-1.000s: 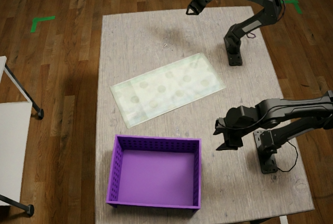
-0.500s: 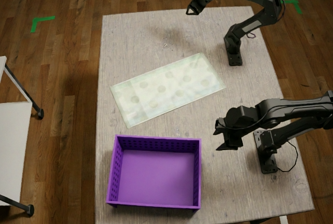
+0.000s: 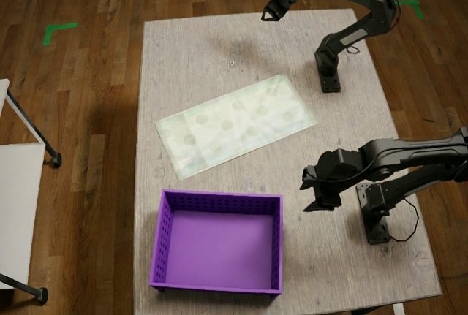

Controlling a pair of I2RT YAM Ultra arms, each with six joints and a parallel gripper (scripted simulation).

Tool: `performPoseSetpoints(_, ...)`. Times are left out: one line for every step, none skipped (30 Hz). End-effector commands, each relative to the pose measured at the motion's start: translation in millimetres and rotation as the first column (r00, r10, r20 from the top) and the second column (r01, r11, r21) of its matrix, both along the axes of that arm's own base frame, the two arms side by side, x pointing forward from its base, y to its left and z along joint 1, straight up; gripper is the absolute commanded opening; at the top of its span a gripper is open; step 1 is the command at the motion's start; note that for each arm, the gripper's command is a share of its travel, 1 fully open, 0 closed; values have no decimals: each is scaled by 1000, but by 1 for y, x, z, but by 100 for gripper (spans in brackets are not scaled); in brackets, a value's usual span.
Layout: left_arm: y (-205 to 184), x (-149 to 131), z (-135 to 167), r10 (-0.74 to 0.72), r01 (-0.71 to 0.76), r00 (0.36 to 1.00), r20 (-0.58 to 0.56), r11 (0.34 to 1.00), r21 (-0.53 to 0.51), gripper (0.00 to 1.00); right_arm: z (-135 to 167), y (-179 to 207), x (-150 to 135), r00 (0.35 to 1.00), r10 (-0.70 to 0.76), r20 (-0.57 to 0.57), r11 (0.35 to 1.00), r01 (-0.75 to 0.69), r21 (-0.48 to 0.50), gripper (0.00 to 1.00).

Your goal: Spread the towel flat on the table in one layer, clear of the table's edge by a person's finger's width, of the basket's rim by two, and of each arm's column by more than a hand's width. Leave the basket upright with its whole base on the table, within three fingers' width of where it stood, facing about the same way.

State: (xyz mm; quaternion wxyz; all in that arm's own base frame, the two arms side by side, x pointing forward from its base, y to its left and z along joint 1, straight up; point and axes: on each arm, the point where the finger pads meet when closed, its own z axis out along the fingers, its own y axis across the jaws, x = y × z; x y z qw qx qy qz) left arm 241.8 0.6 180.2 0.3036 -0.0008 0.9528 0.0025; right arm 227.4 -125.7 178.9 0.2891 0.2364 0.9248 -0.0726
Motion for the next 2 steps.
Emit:
performPoseSetpoints(0,0,2,-2,2,1000,3,1000,-4,64,4,-2,2,1000,-9,12,1000,9,-9,64)
performPoseSetpoints(0,0,2,-2,2,1000,3,1000,-4,64,4,-2,2,1000,-9,12,1000,9,-9,64)
